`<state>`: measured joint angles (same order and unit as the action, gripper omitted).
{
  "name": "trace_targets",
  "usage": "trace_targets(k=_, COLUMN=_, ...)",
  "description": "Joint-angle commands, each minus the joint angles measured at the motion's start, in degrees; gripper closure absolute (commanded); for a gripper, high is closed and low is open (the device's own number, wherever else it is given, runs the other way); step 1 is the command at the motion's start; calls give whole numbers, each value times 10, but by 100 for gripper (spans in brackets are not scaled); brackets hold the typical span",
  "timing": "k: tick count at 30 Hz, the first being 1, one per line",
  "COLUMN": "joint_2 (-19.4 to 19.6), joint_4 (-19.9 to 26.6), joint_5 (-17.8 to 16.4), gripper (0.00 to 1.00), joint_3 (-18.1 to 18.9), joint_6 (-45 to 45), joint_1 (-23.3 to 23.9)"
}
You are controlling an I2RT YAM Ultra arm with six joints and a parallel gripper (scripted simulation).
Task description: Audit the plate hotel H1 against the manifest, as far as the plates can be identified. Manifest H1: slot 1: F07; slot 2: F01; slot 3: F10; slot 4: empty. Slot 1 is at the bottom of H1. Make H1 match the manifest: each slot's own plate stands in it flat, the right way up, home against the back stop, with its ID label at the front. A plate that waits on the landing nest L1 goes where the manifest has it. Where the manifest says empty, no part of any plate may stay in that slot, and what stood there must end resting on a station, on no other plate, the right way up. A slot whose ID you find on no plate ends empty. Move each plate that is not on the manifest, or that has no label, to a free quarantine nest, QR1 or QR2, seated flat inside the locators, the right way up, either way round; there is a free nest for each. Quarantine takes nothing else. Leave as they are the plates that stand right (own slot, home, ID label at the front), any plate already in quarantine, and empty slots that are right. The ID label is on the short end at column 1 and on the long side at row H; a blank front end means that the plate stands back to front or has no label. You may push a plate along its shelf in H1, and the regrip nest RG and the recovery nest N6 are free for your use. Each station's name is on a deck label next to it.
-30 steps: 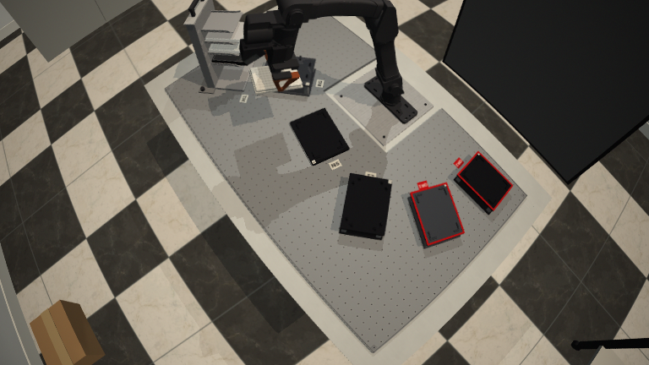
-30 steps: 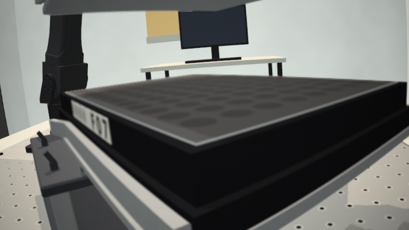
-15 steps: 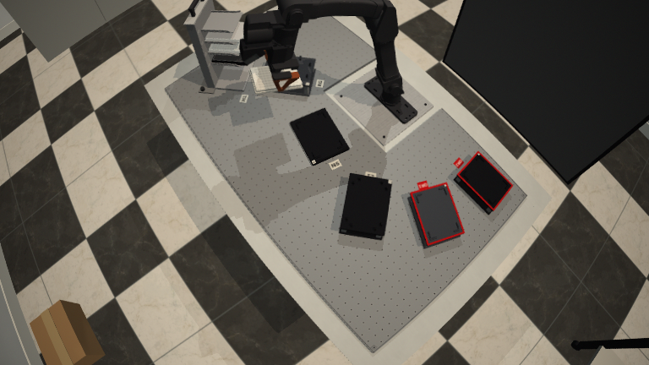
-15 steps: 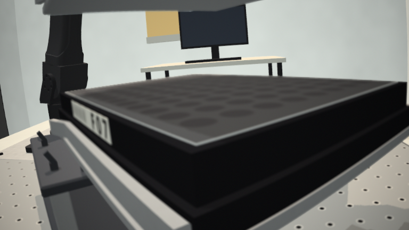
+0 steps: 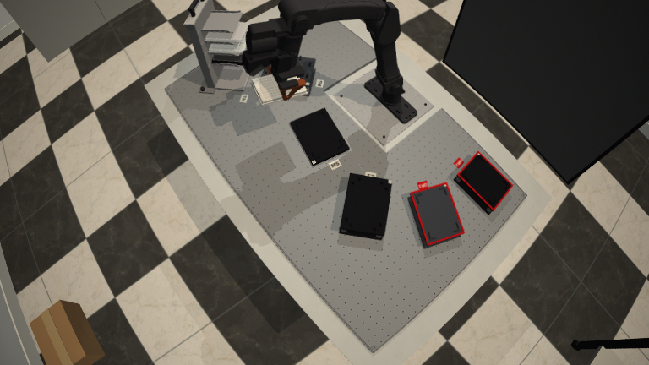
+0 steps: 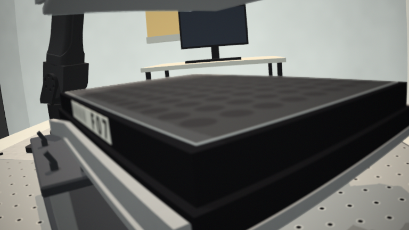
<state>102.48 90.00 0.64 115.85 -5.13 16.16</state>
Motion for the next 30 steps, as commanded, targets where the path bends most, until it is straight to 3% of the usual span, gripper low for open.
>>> trace_targets(k=1, joint_2=-11, joint_4=0, joint_5=-1, gripper=14, joint_3=10, joint_6=-19, joint_1=-12)
trace_targets(k=22, joint_2=-4, joint_4=0, joint_5=1, gripper=14, joint_3=17, joint_6=-93, joint_1=-108)
trace_targets(k=30, joint_2=5, joint_4=0, joint_5=4, gripper=14, joint_3=27, joint_6=-54, joint_1=-152)
